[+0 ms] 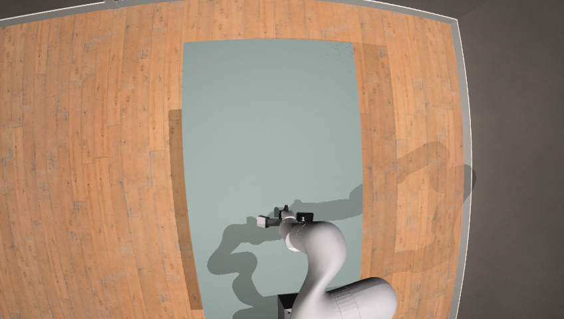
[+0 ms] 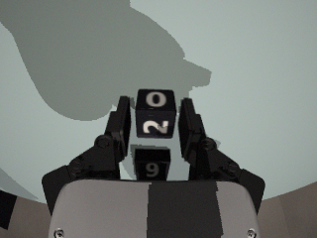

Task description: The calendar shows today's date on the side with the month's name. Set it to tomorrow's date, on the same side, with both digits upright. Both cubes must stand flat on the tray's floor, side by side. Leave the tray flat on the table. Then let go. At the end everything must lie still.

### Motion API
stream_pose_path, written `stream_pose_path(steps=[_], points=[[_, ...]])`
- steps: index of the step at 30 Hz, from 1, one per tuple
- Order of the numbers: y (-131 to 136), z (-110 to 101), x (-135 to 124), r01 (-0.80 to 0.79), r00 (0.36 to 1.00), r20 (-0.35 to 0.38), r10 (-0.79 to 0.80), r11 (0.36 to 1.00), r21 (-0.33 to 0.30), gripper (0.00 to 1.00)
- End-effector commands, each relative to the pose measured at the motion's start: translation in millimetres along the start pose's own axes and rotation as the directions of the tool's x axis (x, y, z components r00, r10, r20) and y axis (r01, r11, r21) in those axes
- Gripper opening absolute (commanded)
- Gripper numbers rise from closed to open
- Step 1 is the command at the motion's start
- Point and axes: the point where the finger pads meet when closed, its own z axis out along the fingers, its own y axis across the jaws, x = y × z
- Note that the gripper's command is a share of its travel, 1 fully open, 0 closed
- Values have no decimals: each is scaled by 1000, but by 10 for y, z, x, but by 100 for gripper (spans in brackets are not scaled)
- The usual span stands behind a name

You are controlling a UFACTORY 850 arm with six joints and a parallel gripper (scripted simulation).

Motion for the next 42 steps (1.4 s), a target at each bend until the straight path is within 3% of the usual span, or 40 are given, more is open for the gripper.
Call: stream_pose_path(steps=[1,9,10,42], points=[[6,-3,2,0,1000,0,0,1000,-1,47],[6,-3,2,0,1000,0,0,1000,-1,47],[6,-3,2,0,1000,0,0,1000,-1,27],[6,-3,2,0,1000,0,0,1000,-1,27]])
